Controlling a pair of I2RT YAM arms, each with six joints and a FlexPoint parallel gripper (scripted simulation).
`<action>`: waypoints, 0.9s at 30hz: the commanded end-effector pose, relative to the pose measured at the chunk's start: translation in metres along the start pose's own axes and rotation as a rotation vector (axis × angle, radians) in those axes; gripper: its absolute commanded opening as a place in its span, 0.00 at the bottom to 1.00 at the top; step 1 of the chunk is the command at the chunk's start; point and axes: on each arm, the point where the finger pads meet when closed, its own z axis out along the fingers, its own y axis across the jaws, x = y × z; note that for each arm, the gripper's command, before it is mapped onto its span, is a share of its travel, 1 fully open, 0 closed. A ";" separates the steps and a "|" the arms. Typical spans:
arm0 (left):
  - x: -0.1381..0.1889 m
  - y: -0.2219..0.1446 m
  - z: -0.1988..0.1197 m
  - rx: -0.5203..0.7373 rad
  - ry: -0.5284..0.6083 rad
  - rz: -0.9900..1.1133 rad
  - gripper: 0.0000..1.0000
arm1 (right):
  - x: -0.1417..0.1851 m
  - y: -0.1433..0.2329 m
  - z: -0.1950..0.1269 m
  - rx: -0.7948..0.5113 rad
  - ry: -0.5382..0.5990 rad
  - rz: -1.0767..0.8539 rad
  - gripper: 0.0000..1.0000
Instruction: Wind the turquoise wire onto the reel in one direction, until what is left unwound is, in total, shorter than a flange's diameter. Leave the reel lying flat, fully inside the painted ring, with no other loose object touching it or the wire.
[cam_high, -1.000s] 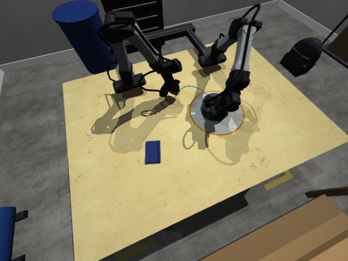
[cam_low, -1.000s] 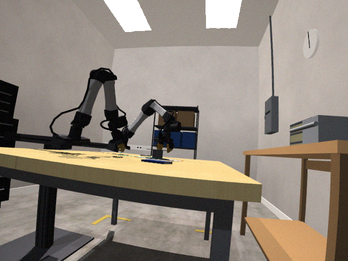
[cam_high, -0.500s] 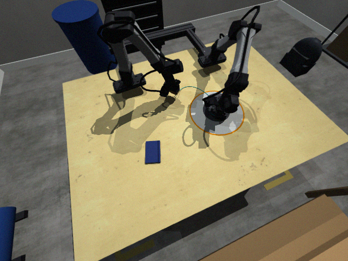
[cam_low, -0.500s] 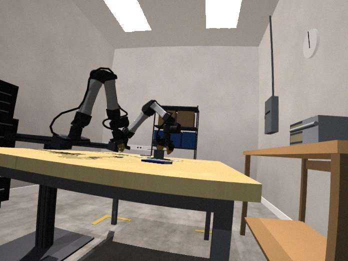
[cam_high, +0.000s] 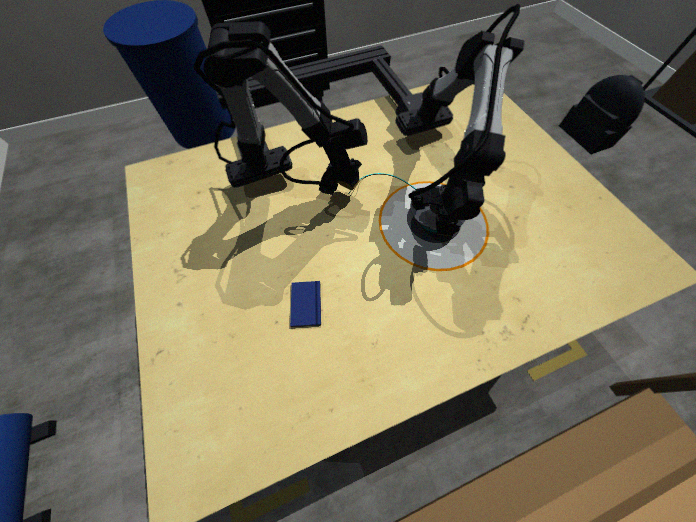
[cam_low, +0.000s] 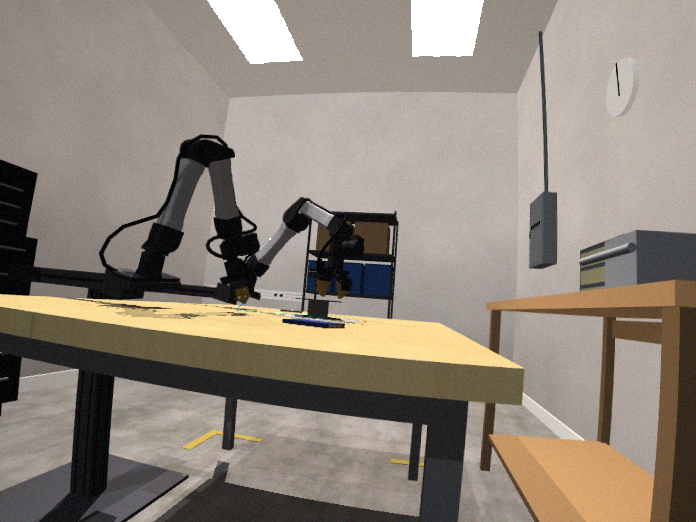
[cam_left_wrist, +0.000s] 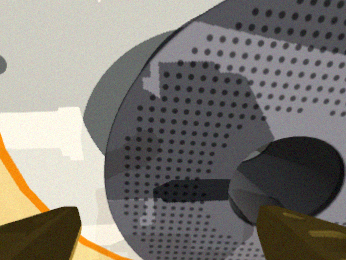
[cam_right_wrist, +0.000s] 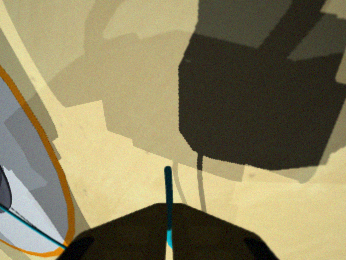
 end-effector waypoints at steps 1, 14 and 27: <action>0.015 0.001 -0.025 -0.038 0.010 -0.225 0.82 | 0.005 0.014 -0.004 -0.019 0.016 0.009 0.00; 0.064 -0.069 -0.021 0.011 0.004 -1.108 0.82 | 0.004 0.011 -0.002 -0.019 0.016 0.011 0.00; -0.022 -0.111 -0.010 0.122 0.025 -1.733 0.82 | 0.003 0.007 0.001 -0.019 0.016 0.011 0.00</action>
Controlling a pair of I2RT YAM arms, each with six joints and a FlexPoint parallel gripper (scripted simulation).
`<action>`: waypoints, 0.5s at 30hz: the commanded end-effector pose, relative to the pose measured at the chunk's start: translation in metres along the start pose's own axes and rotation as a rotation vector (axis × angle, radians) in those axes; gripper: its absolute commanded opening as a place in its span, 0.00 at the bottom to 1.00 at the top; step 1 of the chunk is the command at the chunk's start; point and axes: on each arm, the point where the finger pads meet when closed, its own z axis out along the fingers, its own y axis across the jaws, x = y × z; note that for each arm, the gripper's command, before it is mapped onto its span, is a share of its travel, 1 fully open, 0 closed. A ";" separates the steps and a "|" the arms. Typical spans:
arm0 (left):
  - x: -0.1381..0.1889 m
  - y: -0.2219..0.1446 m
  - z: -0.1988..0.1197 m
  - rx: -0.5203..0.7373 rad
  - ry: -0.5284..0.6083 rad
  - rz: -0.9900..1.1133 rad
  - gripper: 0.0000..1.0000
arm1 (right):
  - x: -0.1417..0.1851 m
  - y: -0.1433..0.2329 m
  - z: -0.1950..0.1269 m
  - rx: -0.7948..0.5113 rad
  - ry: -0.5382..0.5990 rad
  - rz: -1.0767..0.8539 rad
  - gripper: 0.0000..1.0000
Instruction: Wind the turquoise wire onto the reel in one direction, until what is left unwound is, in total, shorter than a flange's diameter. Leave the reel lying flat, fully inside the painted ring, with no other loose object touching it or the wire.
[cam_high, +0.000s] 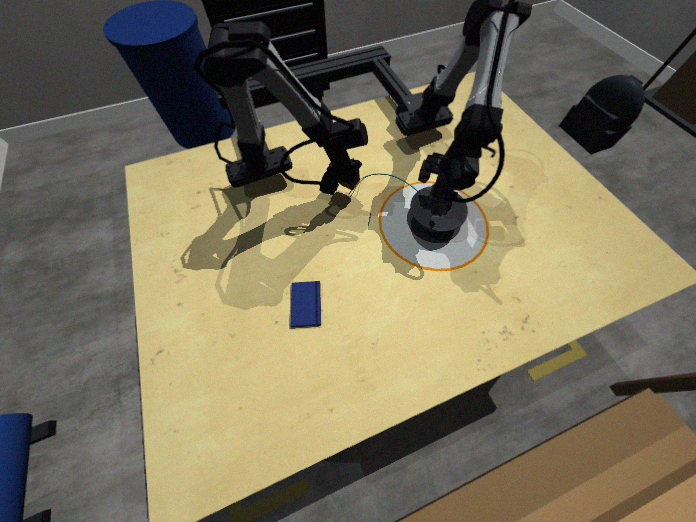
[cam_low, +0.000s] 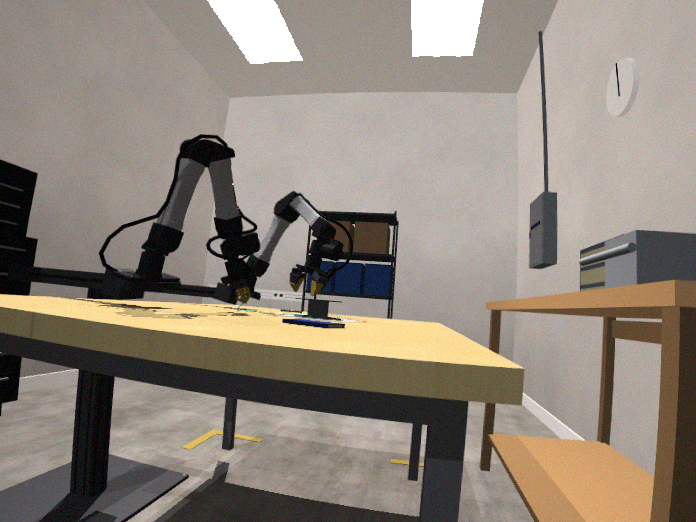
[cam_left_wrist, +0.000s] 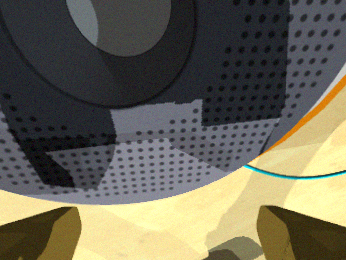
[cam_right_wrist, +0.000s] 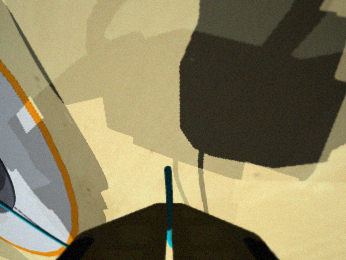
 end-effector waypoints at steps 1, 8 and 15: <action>-0.013 -0.008 -0.009 -0.016 -0.080 -0.260 0.82 | 0.003 0.005 0.001 -0.016 0.014 0.006 0.00; -0.023 -0.009 -0.005 0.018 -0.128 -0.704 0.82 | 0.002 0.002 0.002 -0.016 0.014 0.007 0.00; -0.023 0.000 -0.004 0.052 -0.139 -1.104 0.82 | 0.002 0.001 0.003 -0.016 0.014 0.007 0.00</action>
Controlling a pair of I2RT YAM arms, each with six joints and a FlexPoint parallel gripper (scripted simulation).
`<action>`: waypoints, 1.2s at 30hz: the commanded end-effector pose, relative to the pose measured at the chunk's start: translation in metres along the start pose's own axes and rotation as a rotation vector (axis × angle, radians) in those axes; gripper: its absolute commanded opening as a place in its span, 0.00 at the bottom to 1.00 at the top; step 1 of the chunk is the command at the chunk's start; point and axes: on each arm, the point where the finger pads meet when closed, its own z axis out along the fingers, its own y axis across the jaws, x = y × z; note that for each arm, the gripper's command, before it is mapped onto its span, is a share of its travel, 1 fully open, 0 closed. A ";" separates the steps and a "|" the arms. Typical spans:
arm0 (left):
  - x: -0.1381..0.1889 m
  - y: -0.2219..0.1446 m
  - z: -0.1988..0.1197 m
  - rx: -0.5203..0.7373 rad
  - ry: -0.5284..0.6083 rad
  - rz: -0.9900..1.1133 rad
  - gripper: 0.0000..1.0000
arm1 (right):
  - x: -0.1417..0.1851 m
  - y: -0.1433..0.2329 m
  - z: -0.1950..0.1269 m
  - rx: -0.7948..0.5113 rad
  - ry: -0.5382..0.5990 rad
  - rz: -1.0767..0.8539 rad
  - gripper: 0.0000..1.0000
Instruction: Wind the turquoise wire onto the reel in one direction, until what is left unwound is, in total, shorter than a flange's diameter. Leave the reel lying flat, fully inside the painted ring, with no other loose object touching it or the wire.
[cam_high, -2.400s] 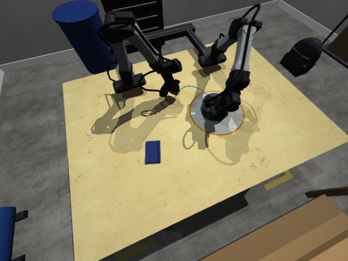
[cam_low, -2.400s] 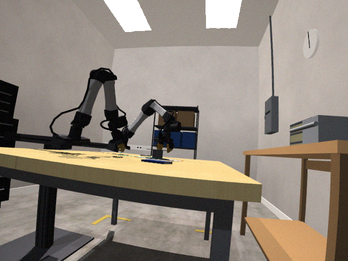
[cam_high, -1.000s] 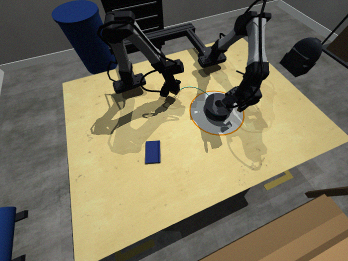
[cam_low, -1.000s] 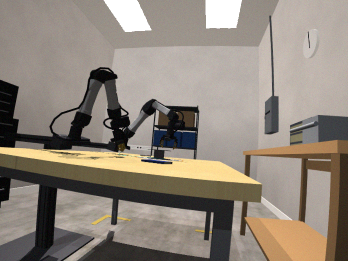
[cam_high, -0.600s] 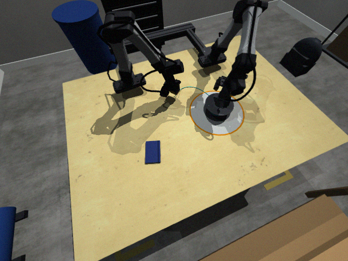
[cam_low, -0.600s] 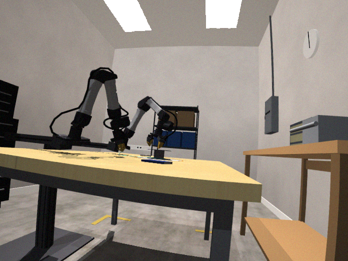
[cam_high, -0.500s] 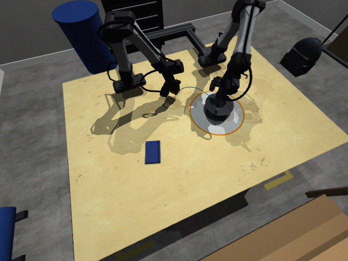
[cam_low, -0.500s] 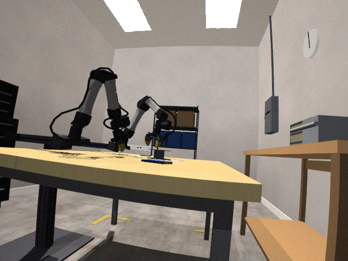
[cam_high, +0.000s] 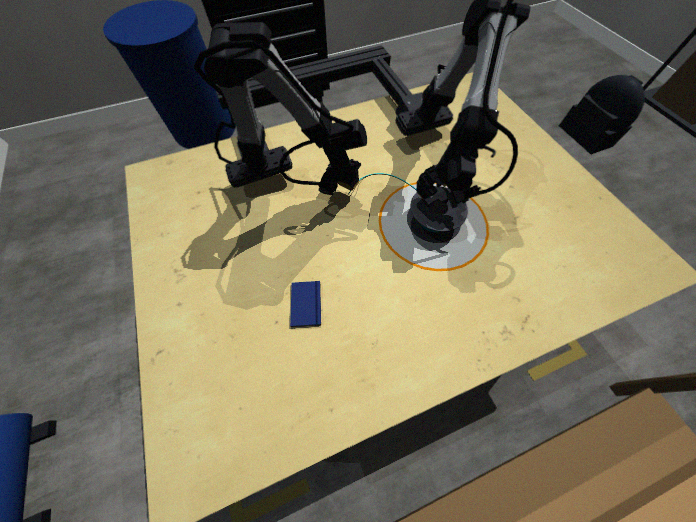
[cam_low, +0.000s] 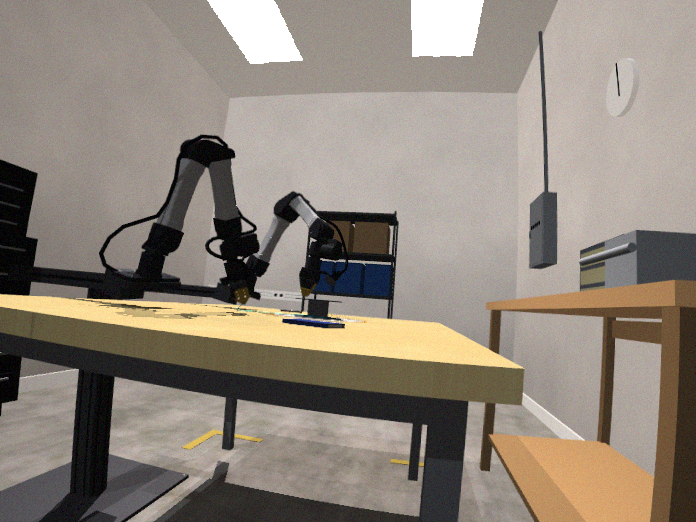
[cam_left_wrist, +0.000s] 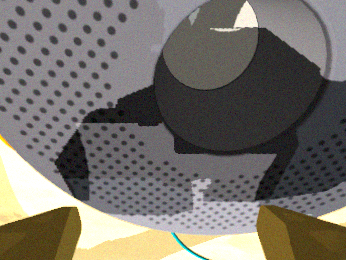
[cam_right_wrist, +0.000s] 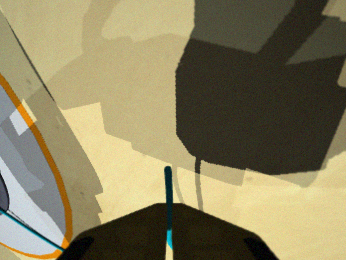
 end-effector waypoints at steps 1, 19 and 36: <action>-0.008 0.000 -0.011 0.037 -0.058 -0.342 0.82 | 0.003 0.006 0.001 -0.021 0.016 0.009 0.00; -0.010 0.002 -0.015 0.086 -0.148 -1.014 0.82 | 0.005 0.010 -0.001 -0.021 0.016 0.008 0.00; -0.014 0.001 0.021 0.086 -0.148 -1.014 0.82 | 0.007 0.013 -0.003 -0.021 0.016 0.005 0.00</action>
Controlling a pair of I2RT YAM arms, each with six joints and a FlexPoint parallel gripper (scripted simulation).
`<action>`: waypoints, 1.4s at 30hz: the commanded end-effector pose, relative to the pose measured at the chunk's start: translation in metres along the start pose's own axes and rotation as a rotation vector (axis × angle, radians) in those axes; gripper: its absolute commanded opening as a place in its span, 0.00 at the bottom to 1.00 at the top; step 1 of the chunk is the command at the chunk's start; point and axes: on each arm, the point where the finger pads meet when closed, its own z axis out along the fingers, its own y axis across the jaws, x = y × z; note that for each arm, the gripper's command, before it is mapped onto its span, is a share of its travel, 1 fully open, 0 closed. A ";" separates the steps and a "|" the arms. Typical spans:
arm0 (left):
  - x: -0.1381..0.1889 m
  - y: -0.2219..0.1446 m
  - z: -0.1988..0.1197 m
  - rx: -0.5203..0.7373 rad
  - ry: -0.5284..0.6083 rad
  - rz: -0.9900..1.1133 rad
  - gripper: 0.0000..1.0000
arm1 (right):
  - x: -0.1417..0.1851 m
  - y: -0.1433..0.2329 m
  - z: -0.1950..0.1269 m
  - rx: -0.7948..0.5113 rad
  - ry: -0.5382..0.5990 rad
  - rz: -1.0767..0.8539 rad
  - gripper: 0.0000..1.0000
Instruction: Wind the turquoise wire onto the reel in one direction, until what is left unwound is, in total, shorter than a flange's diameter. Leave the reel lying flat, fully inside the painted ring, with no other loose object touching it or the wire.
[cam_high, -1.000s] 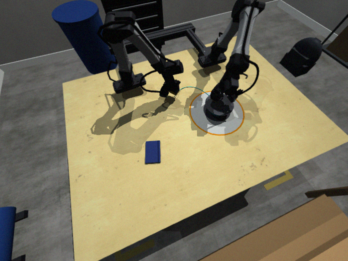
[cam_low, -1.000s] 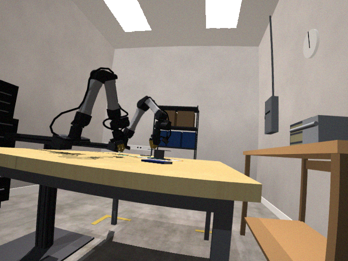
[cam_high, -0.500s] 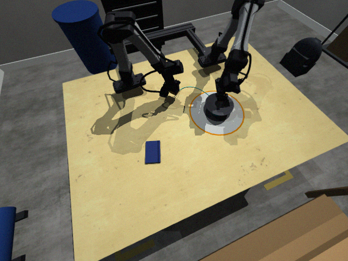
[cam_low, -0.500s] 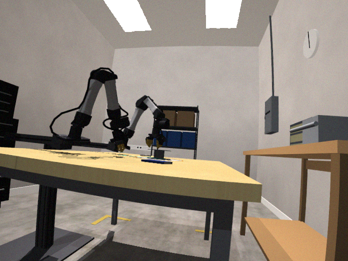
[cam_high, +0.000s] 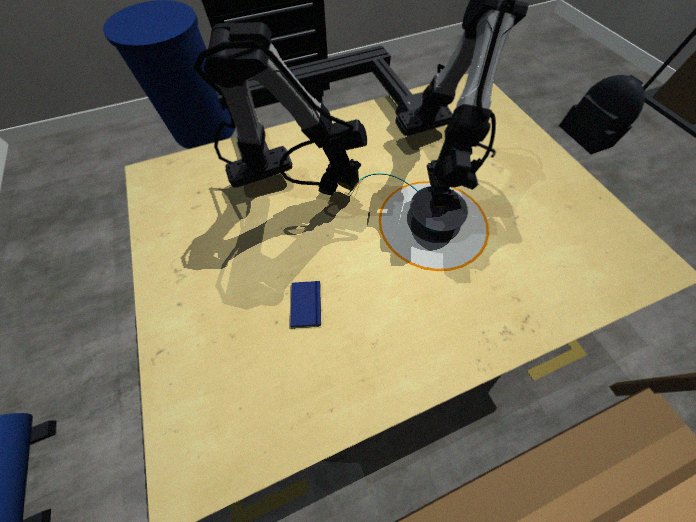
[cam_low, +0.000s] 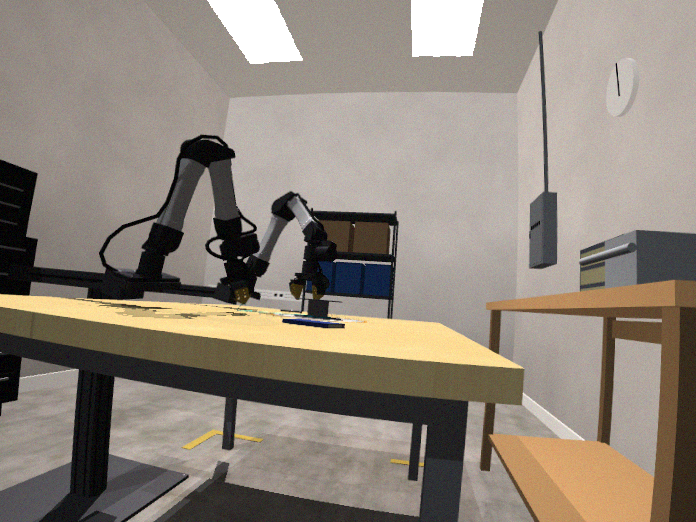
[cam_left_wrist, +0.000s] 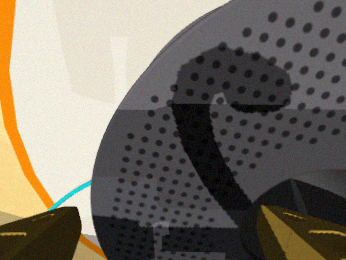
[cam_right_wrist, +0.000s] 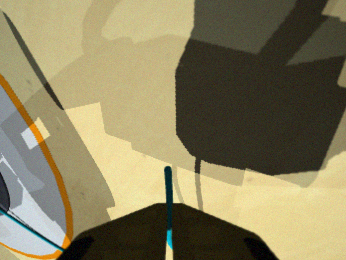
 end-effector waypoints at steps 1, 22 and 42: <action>0.000 -0.008 0.007 0.027 -0.013 -0.010 0.82 | 0.007 0.013 -0.003 -0.021 0.016 0.004 0.00; -0.002 -0.004 0.010 0.026 -0.013 -0.010 0.66 | 0.007 0.012 -0.004 -0.021 0.016 0.000 0.00; -0.019 -0.008 0.012 0.025 -0.016 0.233 0.57 | 0.006 0.007 -0.004 -0.017 0.013 -0.006 0.00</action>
